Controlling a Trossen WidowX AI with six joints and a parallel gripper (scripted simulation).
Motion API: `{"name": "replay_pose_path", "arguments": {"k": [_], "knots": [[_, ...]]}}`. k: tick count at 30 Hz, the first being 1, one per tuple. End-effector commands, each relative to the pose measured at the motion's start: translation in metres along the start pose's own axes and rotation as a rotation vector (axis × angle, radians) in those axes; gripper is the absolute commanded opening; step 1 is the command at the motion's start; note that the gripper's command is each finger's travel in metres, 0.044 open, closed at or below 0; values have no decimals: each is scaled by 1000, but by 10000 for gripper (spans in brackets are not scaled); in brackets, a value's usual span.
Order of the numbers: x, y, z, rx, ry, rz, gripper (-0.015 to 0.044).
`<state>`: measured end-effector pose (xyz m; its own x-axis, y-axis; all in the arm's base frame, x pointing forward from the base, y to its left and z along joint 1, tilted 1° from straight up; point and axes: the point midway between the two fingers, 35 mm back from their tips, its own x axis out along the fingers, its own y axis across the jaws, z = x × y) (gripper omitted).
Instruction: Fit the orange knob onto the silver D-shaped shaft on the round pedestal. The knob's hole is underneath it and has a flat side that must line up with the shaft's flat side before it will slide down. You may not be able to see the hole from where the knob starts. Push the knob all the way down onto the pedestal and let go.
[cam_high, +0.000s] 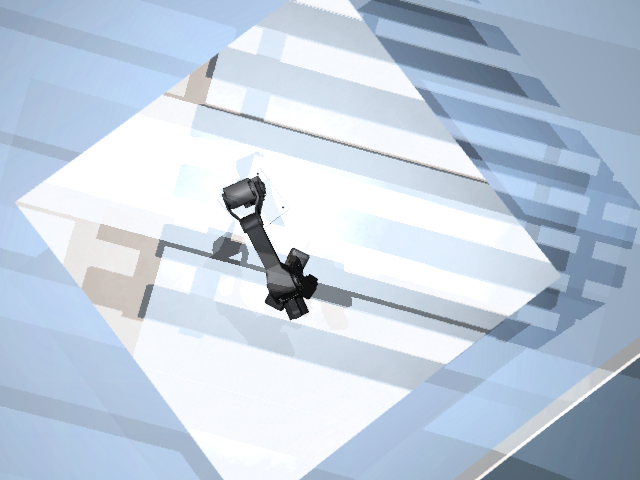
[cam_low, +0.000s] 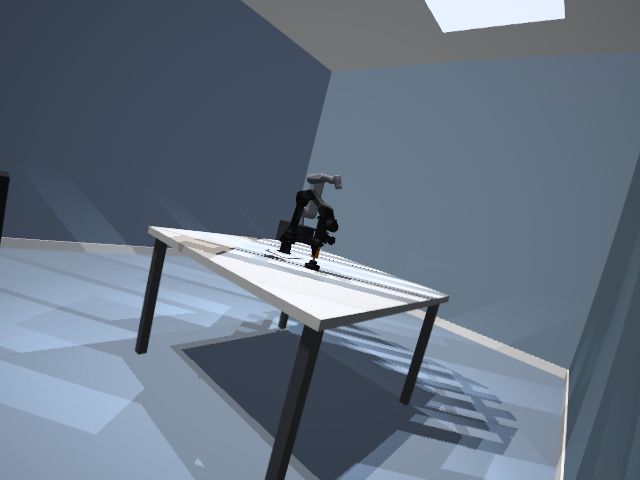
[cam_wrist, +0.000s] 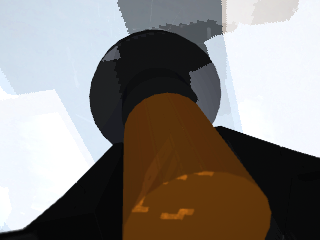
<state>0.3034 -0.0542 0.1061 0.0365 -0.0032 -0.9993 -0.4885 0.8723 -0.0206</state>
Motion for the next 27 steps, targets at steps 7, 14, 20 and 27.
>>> {"name": "replay_pose_path", "arguments": {"k": [7, 14, 20, 27], "knots": [[-4, -1, 2, 202, -3, -2, 0], [-1, 0, 1, 213, -3, -2, 0], [1, -1, 1, 213, -3, -2, 0], [1, 0, 1, 213, -3, -2, 0]]}}
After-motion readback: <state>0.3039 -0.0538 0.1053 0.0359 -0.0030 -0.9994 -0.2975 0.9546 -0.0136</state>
